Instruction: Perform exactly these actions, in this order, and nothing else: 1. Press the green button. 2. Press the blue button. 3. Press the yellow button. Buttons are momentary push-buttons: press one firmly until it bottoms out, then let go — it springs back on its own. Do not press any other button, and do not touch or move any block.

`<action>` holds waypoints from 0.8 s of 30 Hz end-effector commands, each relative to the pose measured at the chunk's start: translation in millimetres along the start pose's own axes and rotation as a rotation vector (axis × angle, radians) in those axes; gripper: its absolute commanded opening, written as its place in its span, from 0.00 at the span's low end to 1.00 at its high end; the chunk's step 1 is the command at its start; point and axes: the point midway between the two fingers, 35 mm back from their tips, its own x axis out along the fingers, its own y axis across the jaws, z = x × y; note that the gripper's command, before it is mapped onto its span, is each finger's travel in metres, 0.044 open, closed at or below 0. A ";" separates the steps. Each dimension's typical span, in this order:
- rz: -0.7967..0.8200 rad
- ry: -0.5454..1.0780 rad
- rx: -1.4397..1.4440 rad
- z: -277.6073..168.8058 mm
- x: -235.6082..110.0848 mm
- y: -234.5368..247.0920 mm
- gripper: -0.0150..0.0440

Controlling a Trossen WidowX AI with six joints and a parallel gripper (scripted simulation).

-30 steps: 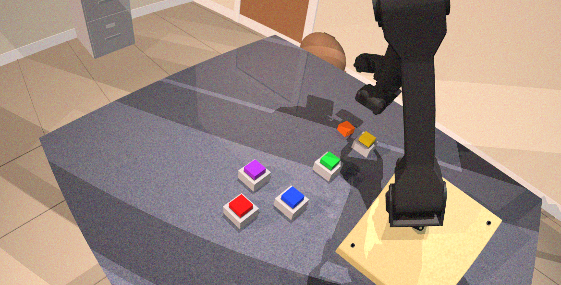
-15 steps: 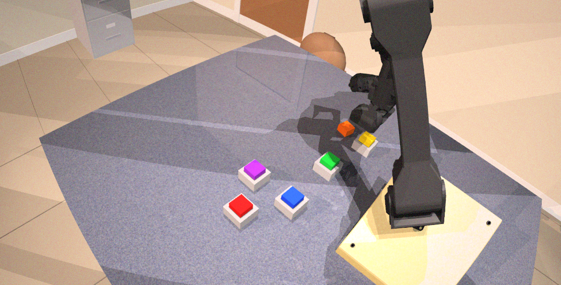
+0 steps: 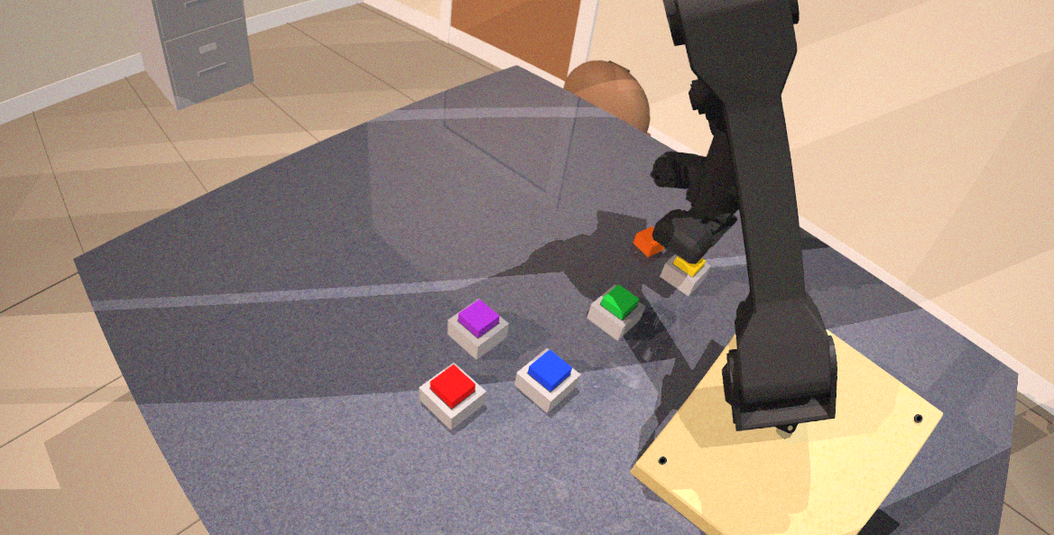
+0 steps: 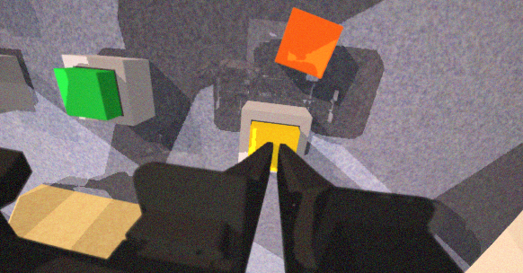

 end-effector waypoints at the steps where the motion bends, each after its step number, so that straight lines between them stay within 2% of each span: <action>1: 0.010 0.003 0.007 -1.8 3.6 1.8 0.29; 19: 0.010 0.003 0.007 -1.8 3.6 1.8 0.29; 24: 0.009 0.004 0.007 -1.8 -29.2 1.1 0.29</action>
